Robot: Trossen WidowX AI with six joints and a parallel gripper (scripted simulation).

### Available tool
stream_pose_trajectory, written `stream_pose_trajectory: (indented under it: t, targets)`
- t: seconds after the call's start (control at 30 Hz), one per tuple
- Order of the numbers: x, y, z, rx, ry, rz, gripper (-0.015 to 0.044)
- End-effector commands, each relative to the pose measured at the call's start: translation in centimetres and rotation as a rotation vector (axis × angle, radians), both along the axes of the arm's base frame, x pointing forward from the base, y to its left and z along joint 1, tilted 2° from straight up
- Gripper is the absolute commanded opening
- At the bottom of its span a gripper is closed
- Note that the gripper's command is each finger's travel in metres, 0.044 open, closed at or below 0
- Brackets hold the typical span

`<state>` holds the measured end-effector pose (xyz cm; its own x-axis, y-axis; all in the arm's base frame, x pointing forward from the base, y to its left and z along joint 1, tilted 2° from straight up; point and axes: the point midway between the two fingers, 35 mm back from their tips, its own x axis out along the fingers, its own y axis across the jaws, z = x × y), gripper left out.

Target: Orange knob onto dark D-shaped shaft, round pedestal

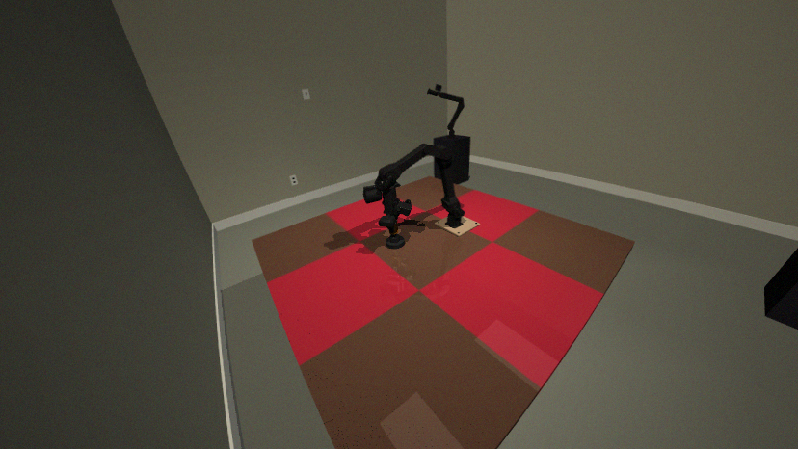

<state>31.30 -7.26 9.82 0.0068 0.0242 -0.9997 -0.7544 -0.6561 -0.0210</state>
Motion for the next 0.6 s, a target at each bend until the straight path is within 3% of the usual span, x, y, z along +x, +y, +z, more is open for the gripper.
stream_pose_trajectory:
  t: [0.0,0.57]
  targets:
    - [0.17,-0.07,0.12,-0.003,-0.007,0.044,0.0000]
    - [-0.28,0.05,-0.23,-0.002,-0.006,0.044,0.0000]
